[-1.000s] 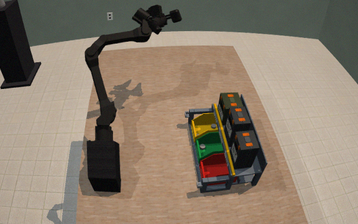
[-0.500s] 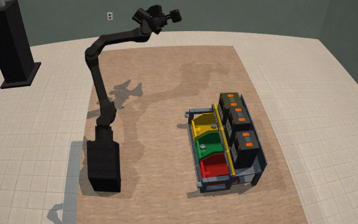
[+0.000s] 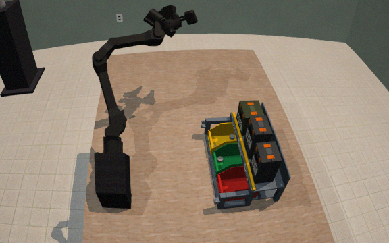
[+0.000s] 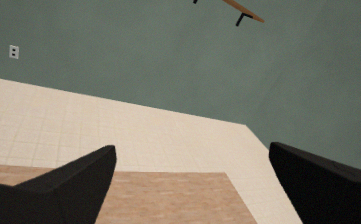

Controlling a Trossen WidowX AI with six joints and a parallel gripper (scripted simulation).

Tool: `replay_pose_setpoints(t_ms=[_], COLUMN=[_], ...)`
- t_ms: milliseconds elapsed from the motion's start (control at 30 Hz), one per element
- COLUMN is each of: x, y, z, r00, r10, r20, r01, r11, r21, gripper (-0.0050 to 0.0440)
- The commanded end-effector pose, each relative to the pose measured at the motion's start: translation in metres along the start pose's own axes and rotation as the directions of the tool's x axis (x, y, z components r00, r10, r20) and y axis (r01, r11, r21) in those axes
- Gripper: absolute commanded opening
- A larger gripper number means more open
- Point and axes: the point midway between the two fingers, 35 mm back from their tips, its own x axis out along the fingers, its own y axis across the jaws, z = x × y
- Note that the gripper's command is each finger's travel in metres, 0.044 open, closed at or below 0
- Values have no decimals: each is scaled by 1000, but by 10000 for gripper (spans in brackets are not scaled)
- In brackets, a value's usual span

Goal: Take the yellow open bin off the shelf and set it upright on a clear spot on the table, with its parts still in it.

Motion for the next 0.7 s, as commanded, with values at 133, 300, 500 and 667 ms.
replay_pose_setpoints(t_ms=[133, 300, 500, 667], x=[-1, -25, -31, -31], y=[4, -21, -27, -27], z=[7, -13, -17, -17], r00=[1000, 994, 991, 991], r10=[6, -105, -133, -133], r20=[12, -11, -17, -17], r01=[-6, 105, 132, 132], r11=[1000, 993, 990, 990], r21=[-9, -45, -55, -55], gripper=[440, 440, 440, 440])
